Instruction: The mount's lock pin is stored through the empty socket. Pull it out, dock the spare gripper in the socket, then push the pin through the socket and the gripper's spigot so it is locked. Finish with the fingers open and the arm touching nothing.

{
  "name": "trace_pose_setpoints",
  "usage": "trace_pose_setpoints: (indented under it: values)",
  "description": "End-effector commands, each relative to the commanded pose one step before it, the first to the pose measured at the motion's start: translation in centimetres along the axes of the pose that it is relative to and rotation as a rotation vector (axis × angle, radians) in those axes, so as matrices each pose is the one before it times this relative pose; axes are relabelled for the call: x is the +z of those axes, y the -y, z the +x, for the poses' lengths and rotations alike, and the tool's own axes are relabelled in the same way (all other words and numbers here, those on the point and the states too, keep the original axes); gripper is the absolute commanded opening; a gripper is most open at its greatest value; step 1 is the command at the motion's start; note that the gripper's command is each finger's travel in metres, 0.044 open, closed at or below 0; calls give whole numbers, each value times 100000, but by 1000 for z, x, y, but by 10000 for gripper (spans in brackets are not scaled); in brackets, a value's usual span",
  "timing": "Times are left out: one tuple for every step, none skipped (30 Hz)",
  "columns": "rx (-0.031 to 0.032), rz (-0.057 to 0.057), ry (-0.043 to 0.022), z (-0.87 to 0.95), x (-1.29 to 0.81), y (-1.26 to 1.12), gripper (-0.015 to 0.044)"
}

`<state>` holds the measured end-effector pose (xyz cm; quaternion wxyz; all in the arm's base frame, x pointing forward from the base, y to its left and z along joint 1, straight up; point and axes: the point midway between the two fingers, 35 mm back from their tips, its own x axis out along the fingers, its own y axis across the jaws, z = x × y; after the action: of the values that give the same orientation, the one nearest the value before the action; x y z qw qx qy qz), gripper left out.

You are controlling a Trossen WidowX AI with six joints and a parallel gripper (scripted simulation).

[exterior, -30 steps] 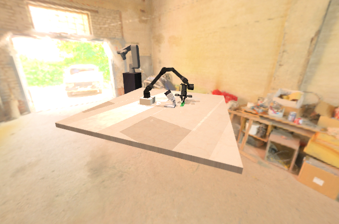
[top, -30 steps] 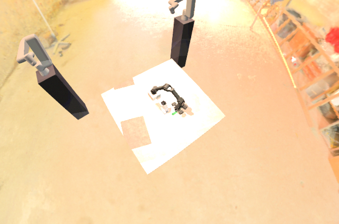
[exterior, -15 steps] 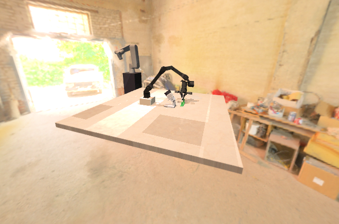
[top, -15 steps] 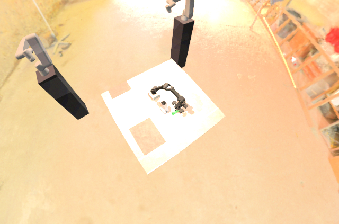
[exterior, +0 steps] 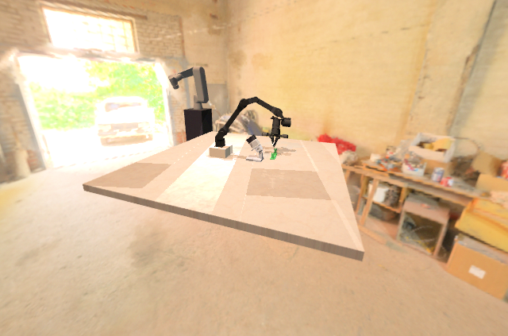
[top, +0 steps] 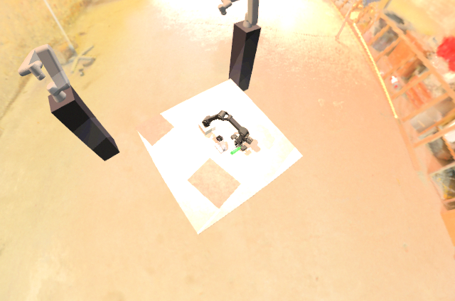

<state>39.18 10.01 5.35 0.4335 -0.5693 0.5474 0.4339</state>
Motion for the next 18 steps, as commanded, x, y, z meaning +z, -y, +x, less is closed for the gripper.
trace_pose_setpoints:
  values:
    - [93,-29,-30,49,8,-16,0]
    - [0,0,0,0,0,0,0]
    - [85,407,141,-12,-3,7,0]
    - [108,515,178,-15,-3,9,0]
    - [130,621,214,-18,-4,11,0]
    - [61,290,99,-9,-2,5,0]
    - [0,0,0,0,0,0,0]
    - [-306,-1086,-446,4,-20,-71,7]
    - [16,14,16,-68,26,-146,0]
    - [27,23,26,-112,42,-244,0]
    - [33,28,31,-132,49,-296,0]
    - [33,28,30,-129,46,-298,0]
    - [33,28,29,-126,44,-300,0]
    - [34,28,29,-122,42,-301,0]
    - [34,28,28,-119,40,-303,0]
    - [34,28,27,-116,38,-305,0]
    - [35,28,26,-112,35,-306,0]
    - [35,28,26,-109,33,-307,0]
